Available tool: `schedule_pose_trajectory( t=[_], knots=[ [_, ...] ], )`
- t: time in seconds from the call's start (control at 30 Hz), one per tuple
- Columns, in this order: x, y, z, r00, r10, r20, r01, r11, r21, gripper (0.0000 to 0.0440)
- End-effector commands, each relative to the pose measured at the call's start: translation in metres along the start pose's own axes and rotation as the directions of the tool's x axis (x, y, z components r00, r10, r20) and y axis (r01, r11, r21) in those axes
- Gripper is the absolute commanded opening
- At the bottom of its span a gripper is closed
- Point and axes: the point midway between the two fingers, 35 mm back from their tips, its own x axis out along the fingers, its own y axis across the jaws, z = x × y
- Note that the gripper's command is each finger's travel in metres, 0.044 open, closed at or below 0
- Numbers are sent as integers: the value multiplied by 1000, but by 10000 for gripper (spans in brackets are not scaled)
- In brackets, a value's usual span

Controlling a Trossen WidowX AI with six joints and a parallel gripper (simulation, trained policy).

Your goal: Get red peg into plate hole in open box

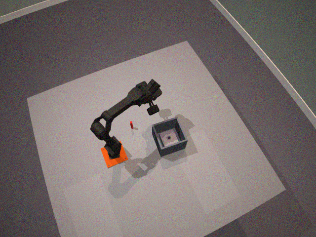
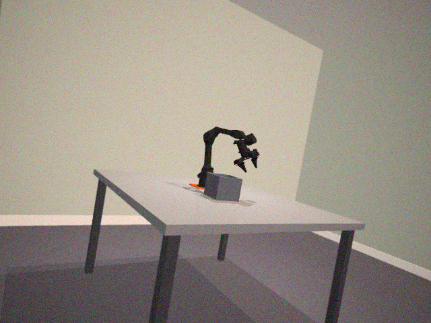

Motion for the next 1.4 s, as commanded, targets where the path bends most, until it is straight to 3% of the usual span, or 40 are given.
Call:
schedule_pose_trajectory(
  t=[0.0, 0.33, 0.7, 1.0, 1.37],
  knots=[
    [1, -9, -14, 999, -15, -44, 19, 995, 102, 440],
    [0, -29, -57, 982, -52, -183, 123, 909, 399, 439],
    [-3, -44, -109, 932, -83, -353, 305, 709, 636, 440],
    [-4, -50, -142, 885, -102, -454, 434, 536, 724, 440],
    [13, -61, -163, 853, -117, -508, 510, 394, 764, 440]
  ],
)
